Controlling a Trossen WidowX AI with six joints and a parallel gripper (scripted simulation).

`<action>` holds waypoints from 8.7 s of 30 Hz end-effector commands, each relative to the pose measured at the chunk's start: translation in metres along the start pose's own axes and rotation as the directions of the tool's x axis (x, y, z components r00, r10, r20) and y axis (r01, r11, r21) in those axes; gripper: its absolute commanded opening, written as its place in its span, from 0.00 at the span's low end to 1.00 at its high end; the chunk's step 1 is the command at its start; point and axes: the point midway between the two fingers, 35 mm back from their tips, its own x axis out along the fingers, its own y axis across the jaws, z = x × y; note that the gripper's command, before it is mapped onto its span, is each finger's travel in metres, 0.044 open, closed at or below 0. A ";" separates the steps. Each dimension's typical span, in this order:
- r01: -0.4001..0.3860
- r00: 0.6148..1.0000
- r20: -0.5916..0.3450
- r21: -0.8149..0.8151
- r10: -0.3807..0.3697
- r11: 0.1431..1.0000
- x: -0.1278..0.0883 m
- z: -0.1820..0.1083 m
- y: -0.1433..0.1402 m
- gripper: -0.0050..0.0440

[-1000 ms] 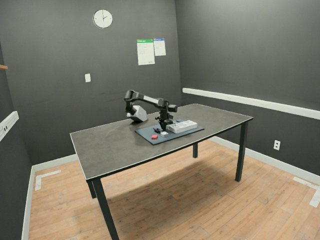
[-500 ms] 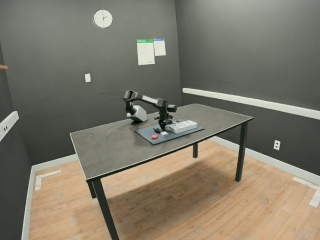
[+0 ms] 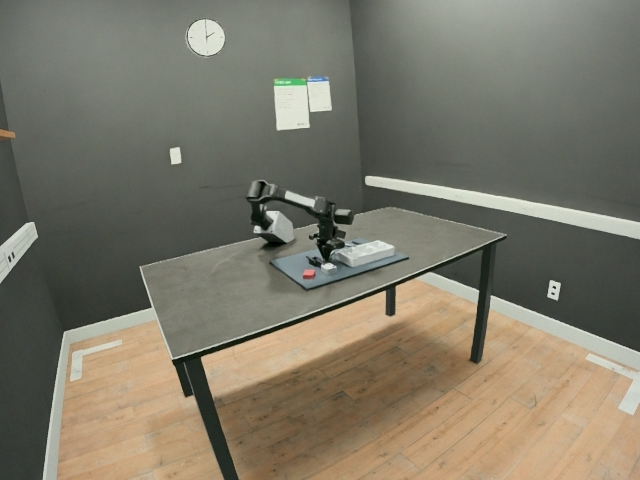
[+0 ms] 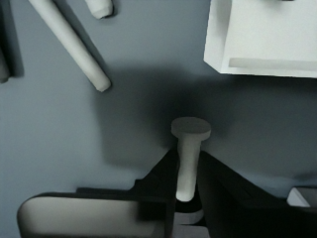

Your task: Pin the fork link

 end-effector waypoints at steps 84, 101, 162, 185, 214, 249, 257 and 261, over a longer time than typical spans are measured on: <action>0.017 1.000 0.010 0.022 -0.017 1.000 -0.006 -0.016 -0.007 0.00; 0.015 1.000 0.009 0.019 -0.015 1.000 -0.005 -0.016 -0.006 0.39; 0.012 1.000 0.009 0.017 -0.012 1.000 -0.005 0.002 -0.006 0.39; 0.011 1.000 0.010 0.018 -0.011 1.000 -0.006 0.013 -0.006 0.39; 0.012 1.000 0.011 0.018 -0.012 1.000 -0.007 0.013 -0.006 0.39; 0.013 1.000 0.010 0.019 -0.013 1.000 -0.007 0.012 -0.006 0.00; 0.013 1.000 0.010 0.019 -0.013 1.000 -0.007 0.012 -0.006 0.00; 0.013 1.000 0.010 0.019 -0.013 1.000 -0.007 0.012 -0.006 0.00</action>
